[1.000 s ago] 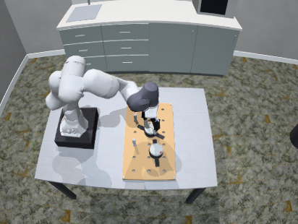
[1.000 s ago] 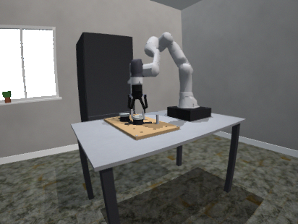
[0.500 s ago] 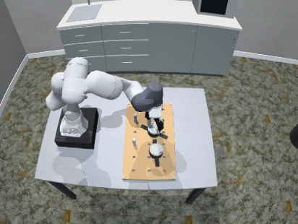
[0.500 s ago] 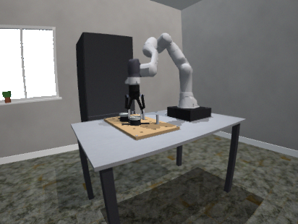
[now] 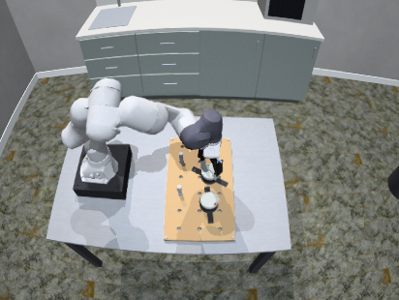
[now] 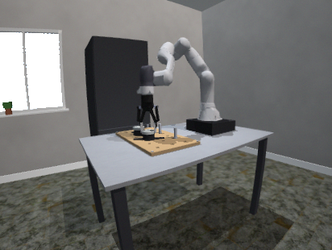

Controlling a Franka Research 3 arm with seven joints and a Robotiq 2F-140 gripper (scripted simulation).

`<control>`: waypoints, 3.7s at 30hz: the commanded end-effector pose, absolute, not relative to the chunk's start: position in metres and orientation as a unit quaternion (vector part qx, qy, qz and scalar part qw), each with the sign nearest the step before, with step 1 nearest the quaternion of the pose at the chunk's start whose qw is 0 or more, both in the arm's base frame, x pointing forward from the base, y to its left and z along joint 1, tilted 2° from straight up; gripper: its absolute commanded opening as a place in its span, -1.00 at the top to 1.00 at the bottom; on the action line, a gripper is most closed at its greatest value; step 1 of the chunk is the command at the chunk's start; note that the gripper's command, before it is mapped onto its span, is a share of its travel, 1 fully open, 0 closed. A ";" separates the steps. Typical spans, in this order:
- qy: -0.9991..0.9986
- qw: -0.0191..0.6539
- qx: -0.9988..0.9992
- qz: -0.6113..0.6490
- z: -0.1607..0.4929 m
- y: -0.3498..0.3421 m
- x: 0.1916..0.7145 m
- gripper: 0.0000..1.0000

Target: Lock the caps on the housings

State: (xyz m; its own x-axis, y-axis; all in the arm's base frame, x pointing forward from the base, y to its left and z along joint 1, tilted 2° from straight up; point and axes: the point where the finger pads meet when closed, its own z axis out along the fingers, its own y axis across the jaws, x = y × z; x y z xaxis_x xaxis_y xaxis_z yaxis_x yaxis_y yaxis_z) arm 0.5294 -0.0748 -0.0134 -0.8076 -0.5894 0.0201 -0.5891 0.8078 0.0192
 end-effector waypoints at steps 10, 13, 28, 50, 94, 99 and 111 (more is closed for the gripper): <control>-0.950 0.016 0.312 -0.005 -0.014 -0.077 0.537 0.80; -0.950 0.016 0.312 -0.005 -0.014 -0.077 0.539 0.80; -0.950 0.016 0.312 -0.005 -0.014 -0.078 0.543 0.80; -0.950 0.015 0.312 -0.005 -0.014 -0.078 0.543 0.80; -0.950 0.015 0.312 -0.005 -0.014 -0.076 0.544 0.80; -0.950 0.015 0.312 -0.005 -0.014 -0.075 0.544 0.80; -0.950 0.015 0.312 -0.005 -0.014 -0.069 0.545 0.80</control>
